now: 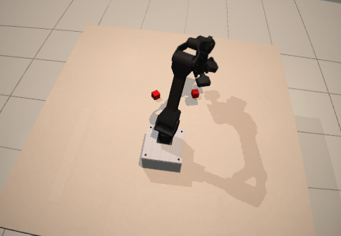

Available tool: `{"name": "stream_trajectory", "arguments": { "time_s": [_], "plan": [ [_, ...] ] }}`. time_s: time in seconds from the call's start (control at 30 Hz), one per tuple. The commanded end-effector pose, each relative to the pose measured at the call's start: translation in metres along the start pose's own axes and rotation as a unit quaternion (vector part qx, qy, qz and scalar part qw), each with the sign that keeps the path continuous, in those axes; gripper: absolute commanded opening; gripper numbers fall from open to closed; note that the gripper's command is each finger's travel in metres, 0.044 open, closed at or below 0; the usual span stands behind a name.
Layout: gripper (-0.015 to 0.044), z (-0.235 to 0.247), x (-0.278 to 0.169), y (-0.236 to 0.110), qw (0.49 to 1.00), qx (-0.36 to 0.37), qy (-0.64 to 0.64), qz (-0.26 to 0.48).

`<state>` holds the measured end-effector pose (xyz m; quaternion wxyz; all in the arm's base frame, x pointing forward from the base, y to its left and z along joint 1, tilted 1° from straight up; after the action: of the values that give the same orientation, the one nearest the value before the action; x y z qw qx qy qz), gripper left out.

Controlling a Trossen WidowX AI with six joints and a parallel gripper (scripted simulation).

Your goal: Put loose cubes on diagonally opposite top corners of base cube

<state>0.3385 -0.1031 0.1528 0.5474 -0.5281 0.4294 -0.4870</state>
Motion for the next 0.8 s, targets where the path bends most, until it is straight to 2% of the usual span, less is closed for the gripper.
{"name": "stream_trajectory", "arguments": {
  "time_s": [0.0, 0.77],
  "plan": [
    [0.0265, -0.006, -0.001, 0.033, 1.000, -0.016, -0.002, 0.005],
    [0.0265, -0.006, -0.001, 0.066, 1.000, -0.016, -0.002, 0.005]
  ]
}}
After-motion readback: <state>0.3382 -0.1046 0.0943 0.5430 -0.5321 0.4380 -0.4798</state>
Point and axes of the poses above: the point midway between the two fingers, 35 mm back from their tips, its own y axis out along the fingers, its own z axis across the jaws, x = y × z, the point moved 10 cm from there along -y, back along the fingers, and after that the axes turned 11 degrees about y, right-handed, at the moved point
